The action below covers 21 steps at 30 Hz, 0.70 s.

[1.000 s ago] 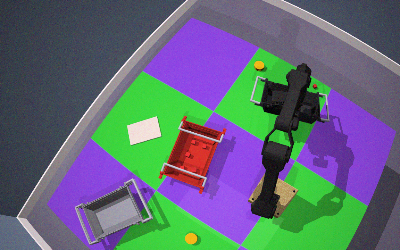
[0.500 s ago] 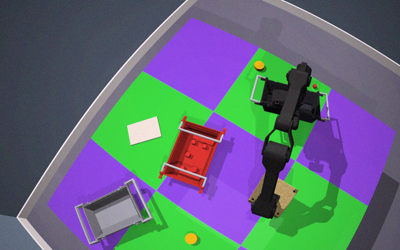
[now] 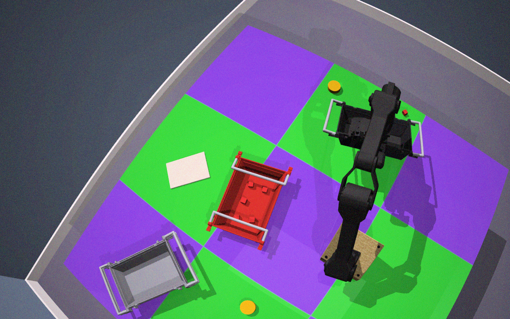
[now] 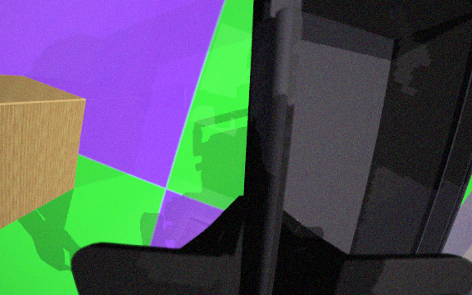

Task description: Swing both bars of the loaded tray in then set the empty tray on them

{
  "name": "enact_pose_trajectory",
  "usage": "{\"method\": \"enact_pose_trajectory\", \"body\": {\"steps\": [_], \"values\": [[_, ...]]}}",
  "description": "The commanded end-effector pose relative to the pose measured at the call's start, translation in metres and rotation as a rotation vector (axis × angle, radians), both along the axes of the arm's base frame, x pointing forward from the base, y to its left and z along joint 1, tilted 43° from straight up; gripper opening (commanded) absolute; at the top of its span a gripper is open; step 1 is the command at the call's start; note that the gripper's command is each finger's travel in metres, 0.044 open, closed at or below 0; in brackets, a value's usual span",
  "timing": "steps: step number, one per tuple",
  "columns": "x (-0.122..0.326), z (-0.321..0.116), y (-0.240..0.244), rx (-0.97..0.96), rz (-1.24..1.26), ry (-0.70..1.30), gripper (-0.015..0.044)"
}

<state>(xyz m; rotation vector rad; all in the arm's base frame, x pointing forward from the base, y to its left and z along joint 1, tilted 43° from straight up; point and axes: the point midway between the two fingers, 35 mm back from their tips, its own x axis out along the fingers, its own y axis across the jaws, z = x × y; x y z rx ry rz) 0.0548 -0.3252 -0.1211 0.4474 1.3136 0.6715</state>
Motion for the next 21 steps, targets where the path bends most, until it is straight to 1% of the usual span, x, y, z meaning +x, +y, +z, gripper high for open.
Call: {"method": "enact_pose_trajectory", "body": {"steps": [1, 8, 21], "values": [[0.000, 0.005, -0.008, -0.032, 0.002, -0.004, 0.0000], [0.002, 0.006, -0.008, -0.034, 0.010, -0.011, 0.0000], [0.050, 0.036, -0.003, -0.079, 0.165, -0.143, 0.0000]]}}
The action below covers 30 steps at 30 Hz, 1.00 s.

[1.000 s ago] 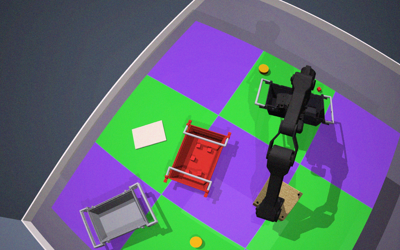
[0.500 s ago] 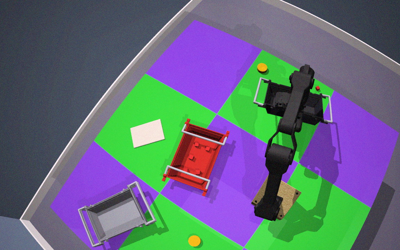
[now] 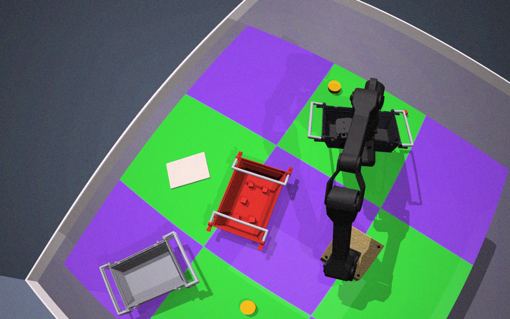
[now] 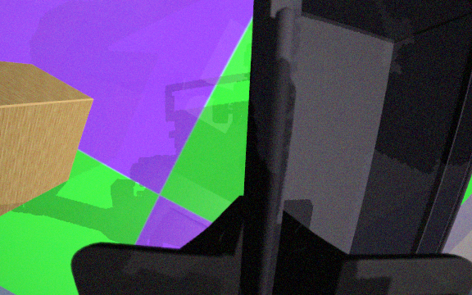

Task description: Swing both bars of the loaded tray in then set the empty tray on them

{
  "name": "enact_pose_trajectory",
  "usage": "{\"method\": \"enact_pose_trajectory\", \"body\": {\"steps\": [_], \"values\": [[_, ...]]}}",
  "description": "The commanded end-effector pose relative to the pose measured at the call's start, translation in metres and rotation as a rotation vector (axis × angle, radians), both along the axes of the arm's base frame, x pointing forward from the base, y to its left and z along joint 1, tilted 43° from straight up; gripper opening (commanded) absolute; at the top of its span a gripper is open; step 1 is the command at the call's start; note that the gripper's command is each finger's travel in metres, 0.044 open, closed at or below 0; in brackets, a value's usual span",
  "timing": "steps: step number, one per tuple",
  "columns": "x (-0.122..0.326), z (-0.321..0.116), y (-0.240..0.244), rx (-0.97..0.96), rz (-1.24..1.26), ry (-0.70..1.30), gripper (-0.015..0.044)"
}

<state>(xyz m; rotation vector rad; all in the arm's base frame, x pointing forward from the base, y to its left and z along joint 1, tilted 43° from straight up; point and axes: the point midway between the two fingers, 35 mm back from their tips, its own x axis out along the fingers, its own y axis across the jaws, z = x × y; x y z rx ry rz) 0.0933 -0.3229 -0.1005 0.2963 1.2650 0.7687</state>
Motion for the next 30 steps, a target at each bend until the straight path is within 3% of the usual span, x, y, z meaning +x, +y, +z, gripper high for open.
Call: {"method": "enact_pose_trajectory", "body": {"steps": [1, 30], "values": [[0.016, 0.017, -0.005, -0.044, 0.045, -0.055, 0.0000], [0.116, 0.085, 0.039, -0.113, 0.406, -0.367, 0.0000]]}}
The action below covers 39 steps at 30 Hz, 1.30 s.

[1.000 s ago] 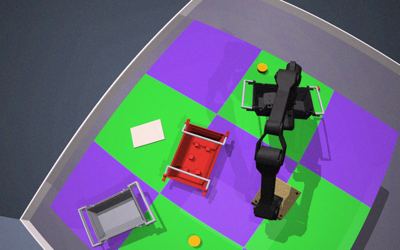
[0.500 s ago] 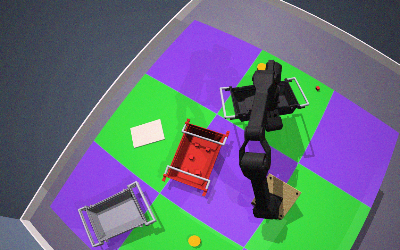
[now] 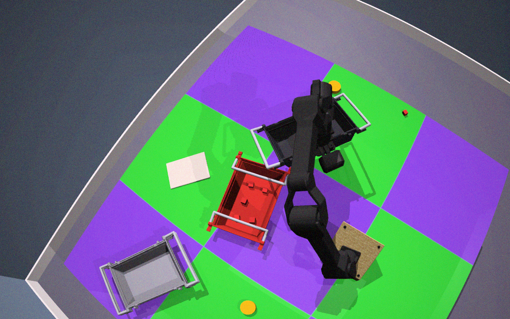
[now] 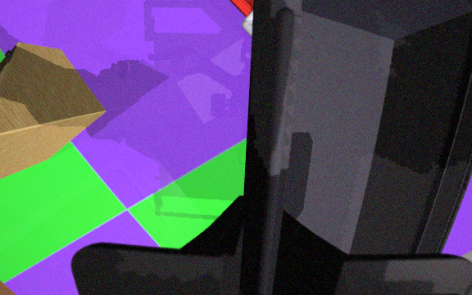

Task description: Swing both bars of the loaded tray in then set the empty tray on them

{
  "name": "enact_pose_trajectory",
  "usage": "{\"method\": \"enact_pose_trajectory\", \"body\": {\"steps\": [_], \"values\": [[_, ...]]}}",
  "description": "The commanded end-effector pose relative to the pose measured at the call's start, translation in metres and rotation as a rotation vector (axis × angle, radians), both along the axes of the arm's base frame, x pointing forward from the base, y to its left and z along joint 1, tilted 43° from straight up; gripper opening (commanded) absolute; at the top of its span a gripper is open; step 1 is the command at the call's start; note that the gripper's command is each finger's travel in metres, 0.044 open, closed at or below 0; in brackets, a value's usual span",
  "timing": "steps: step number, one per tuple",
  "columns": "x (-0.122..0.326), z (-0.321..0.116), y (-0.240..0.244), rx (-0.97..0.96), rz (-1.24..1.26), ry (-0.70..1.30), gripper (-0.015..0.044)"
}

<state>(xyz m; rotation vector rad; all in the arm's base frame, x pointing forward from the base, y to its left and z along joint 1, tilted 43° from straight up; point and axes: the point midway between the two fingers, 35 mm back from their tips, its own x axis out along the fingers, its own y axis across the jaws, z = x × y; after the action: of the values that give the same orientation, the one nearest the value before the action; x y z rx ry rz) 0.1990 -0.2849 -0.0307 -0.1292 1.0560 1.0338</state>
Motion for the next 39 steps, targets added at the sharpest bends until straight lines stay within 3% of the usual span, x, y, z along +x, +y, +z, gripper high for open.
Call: {"method": "enact_pose_trajectory", "body": {"steps": [1, 39], "values": [[0.014, 0.017, 0.003, -0.030, 0.044, -0.066, 0.0000], [0.105, 0.104, 0.115, -0.056, 0.533, -0.495, 0.0000]]}}
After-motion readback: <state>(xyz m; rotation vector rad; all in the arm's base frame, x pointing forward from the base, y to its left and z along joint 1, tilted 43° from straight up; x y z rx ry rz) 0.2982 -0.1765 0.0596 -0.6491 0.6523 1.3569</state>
